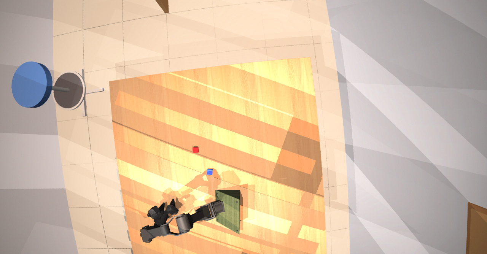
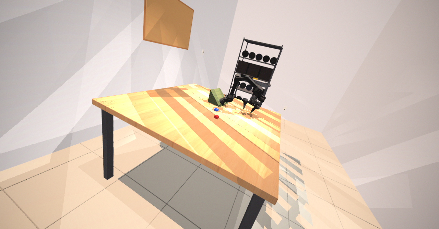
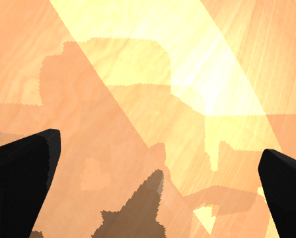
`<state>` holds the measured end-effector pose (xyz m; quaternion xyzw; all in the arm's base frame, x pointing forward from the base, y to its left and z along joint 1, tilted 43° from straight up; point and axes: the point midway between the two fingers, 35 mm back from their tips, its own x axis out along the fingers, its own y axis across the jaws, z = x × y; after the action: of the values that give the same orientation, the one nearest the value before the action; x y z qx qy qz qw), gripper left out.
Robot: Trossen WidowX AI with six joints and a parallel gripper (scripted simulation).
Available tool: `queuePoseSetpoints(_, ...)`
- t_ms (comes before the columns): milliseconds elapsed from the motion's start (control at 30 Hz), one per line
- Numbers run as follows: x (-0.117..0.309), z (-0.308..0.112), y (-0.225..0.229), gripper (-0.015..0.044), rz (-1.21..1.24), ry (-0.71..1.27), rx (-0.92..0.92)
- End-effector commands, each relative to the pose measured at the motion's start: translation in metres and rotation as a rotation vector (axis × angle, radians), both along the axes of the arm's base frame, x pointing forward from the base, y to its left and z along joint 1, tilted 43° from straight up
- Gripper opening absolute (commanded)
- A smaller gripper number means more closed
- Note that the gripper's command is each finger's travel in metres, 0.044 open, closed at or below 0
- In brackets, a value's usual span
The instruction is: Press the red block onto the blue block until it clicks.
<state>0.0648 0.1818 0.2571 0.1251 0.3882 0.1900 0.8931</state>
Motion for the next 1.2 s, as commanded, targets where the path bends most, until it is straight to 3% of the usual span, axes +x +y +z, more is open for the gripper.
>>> queuePoseSetpoints(0, 0.000, -0.001, 0.000, 0.0426, -0.002, 0.008, -0.001)
queuePoseSetpoints(233, 0.008, -0.017, -0.009, 0.0440, -0.058, 0.300, 0.029)
queuePoseSetpoints(500, 0.012, -0.008, -0.009, 0.0440, -0.034, 0.566, 0.219)
queuePoseSetpoints(633, 0.014, 0.003, -0.008, 0.0440, 0.003, 0.625, 0.330)
queuePoseSetpoints(867, 0.016, 0.004, -0.008, 0.0440, 0.004, 0.626, 0.332)
queuePoseSetpoints(1167, 0.109, -0.017, -0.013, 0.0440, -0.041, 0.620, 0.181)
